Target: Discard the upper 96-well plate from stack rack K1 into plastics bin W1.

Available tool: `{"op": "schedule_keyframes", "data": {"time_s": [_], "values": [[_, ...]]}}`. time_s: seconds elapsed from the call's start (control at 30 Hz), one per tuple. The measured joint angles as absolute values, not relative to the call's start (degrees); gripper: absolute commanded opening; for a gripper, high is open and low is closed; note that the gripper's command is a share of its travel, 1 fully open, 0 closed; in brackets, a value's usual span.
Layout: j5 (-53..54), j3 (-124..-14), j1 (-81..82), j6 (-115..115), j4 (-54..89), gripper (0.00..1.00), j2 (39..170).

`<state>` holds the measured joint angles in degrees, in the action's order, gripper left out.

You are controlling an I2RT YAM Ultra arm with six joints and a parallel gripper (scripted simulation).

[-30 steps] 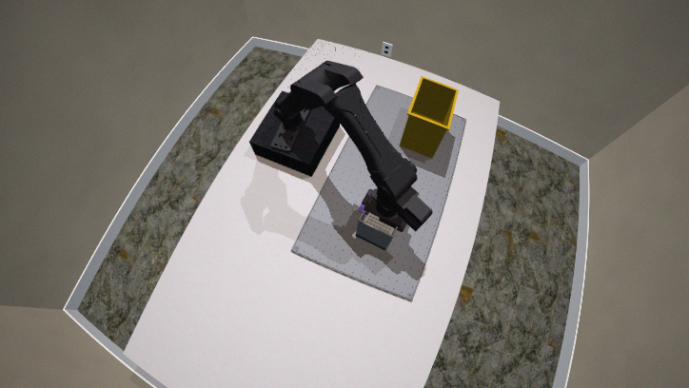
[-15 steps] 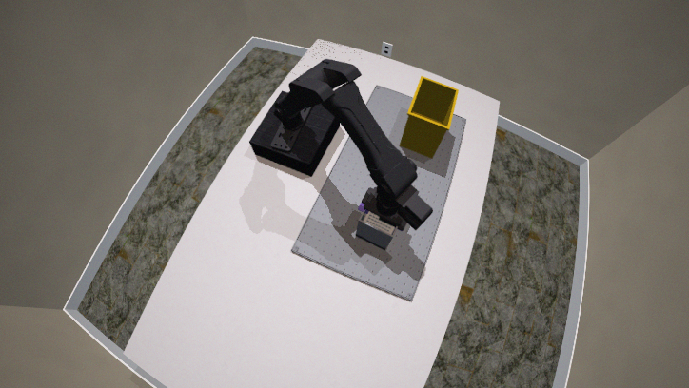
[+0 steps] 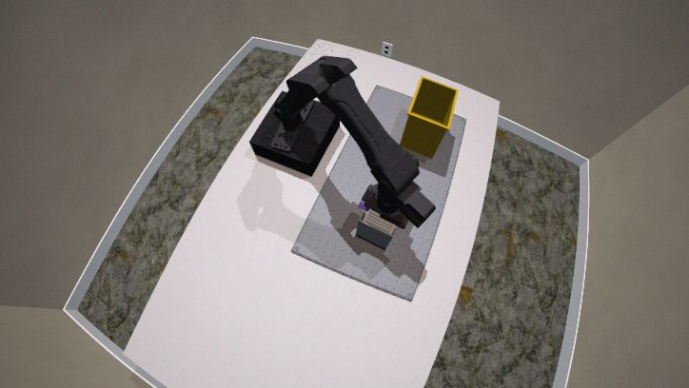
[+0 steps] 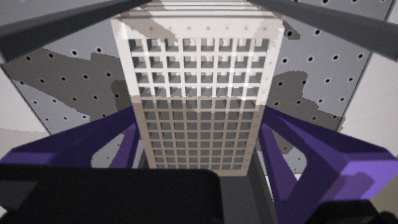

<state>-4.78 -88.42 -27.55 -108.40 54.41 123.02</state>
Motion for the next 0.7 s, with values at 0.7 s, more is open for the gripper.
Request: {"op": "schedule_keyframes", "data": {"time_s": [0.7], "values": [[-4.75, -92.55, -27.18, -107.92, 60.84, 0.0, 120.81]]}}
